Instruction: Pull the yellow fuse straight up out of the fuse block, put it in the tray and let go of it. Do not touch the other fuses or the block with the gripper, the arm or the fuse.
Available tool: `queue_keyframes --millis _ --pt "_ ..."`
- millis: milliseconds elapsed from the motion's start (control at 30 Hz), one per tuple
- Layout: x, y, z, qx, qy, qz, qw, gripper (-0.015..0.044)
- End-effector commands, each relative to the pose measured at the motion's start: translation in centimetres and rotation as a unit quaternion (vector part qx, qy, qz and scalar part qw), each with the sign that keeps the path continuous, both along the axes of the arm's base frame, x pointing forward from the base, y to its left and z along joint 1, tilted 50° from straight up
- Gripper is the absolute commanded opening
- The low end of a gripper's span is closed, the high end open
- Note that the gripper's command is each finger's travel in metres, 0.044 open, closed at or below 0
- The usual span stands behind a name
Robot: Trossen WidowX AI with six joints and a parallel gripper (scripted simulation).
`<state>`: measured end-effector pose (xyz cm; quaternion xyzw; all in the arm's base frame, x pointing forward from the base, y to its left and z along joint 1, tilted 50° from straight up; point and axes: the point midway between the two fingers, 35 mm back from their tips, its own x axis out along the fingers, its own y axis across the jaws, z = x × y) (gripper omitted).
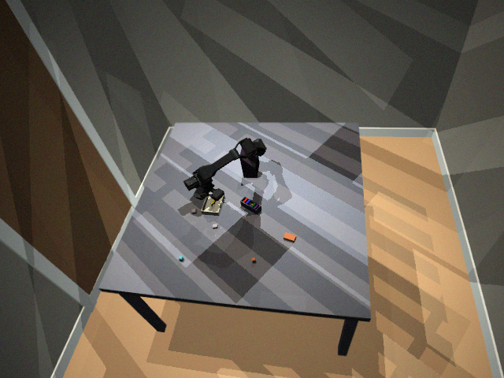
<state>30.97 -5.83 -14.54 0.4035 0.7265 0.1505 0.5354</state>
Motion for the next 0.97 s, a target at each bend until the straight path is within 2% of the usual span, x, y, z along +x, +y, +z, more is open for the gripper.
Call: queue_keyframes --millis 0,933 --pt "0.4 -2.56 1.88 -0.004 -0.006 -0.006 1.0 0.033" --pt "0.27 -2.3 1.62 -0.001 -0.003 -0.008 1.0 0.033"
